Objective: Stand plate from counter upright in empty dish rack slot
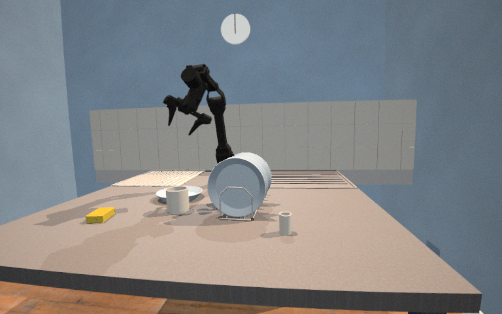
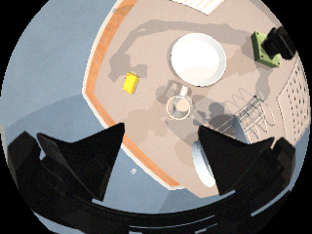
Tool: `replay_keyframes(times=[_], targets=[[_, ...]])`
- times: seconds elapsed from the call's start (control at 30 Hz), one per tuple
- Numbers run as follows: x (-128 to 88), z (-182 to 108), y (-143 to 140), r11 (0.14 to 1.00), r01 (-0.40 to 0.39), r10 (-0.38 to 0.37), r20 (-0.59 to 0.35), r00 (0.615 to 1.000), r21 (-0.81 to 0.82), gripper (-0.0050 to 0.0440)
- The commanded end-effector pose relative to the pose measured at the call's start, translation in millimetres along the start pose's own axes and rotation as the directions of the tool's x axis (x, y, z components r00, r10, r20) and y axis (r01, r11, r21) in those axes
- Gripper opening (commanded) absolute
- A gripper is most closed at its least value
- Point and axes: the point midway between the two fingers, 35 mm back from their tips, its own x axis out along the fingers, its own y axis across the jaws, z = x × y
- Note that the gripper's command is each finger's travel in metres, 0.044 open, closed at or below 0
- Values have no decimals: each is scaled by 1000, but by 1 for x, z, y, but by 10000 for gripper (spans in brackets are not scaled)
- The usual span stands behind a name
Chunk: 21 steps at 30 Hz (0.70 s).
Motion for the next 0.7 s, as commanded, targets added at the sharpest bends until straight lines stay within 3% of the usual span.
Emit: replay_keyframes(times=[0.0, 0.53, 0.6, 0.67], targets=[[0, 0, 0, 1000, 0, 0, 0, 1000, 0, 400], [0, 0, 0, 1000, 0, 0, 0, 1000, 0, 400], [0, 0, 0, 1000, 0, 0, 0, 1000, 0, 440], [0, 0, 0, 1000, 0, 0, 0, 1000, 0, 440]])
